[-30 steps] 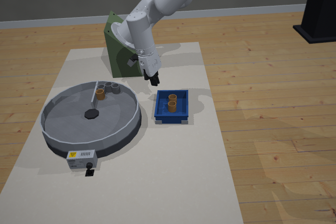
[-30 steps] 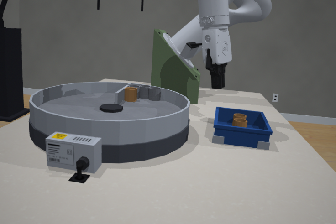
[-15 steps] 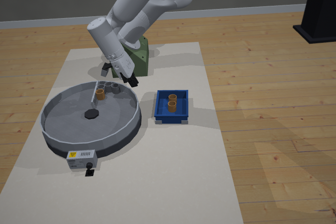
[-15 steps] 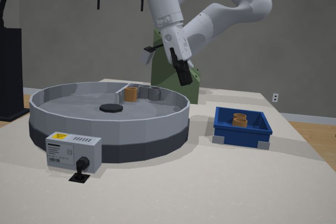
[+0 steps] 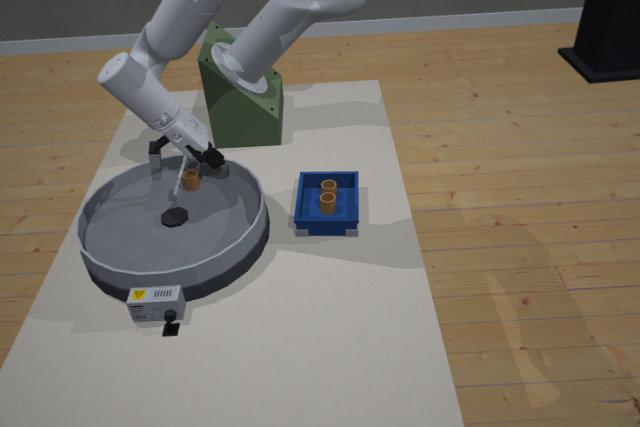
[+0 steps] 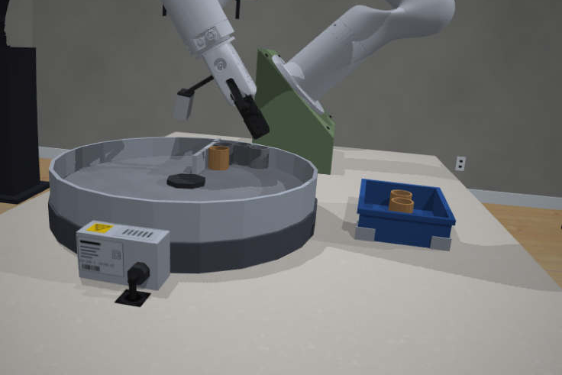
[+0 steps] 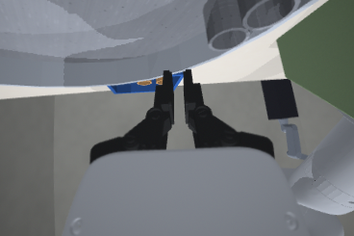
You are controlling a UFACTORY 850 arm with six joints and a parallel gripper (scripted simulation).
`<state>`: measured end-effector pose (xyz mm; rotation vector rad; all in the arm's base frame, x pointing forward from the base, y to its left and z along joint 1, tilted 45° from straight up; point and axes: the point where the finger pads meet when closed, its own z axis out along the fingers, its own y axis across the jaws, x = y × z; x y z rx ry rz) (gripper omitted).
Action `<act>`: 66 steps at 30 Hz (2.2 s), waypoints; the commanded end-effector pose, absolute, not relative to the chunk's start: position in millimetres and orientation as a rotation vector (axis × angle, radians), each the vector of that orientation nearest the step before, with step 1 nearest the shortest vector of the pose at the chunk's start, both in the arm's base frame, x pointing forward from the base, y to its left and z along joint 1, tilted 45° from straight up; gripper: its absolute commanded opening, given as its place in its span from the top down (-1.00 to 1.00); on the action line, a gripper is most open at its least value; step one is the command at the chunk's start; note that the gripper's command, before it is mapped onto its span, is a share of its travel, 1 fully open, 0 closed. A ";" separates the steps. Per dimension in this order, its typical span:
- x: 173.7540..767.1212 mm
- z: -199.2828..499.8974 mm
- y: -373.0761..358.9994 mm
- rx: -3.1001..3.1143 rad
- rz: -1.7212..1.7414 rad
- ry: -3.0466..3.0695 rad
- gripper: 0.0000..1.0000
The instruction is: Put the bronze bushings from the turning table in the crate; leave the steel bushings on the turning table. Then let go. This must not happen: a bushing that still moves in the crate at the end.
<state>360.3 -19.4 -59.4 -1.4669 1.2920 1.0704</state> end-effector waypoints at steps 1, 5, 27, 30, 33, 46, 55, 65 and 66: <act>361.1 -82.1 -43.3 -1.500 1.078 1.127 0.79; 361.1 -94.0 -55.6 -1.518 1.073 1.046 0.79; 359.4 -106.3 -68.1 -1.535 1.068 0.966 0.79; 359.4 -106.3 -68.1 -1.535 1.068 0.966 0.79; 359.4 -106.5 -67.9 -1.535 1.068 0.966 0.79; 361.1 -121.9 -52.0 -1.535 1.068 0.966 0.79; 361.1 -122.1 -51.8 -1.535 1.068 0.966 0.79; 361.2 -122.8 -51.0 -1.535 1.068 0.966 0.79; 361.2 -122.8 -51.0 -1.535 1.068 0.966 0.79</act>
